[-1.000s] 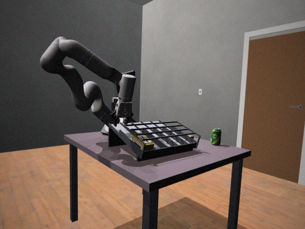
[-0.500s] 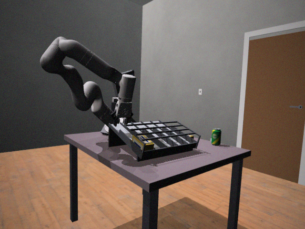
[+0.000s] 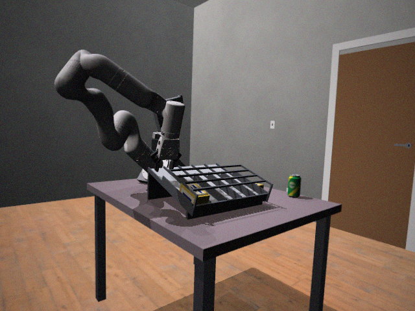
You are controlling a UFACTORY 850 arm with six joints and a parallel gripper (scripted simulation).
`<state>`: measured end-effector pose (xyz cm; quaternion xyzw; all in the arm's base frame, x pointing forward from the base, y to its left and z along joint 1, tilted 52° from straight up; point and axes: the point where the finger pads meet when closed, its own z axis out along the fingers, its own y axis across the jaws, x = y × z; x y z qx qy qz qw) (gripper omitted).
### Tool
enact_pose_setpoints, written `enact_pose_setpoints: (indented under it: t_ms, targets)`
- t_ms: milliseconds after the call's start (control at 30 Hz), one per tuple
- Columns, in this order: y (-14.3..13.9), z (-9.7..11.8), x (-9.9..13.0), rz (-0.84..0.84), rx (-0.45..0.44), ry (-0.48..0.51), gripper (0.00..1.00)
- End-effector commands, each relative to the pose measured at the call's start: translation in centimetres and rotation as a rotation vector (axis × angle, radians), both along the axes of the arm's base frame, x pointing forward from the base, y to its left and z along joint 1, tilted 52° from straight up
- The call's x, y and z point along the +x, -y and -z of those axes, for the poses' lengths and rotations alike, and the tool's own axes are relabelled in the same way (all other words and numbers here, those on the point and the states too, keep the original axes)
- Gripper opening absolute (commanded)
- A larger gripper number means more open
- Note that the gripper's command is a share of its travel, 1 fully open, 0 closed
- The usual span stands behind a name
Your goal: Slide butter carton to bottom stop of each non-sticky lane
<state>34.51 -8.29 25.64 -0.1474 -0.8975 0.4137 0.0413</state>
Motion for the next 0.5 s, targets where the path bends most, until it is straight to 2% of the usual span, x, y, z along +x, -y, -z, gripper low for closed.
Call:
enact_pose_setpoints:
  t_ms: [0, 467]
  targets:
    - [-0.03, -0.03, 0.04, 0.0, 0.0, 0.001, 0.83]
    - [-0.03, -0.03, 0.04, 0.0, 0.0, 0.001, 0.84]
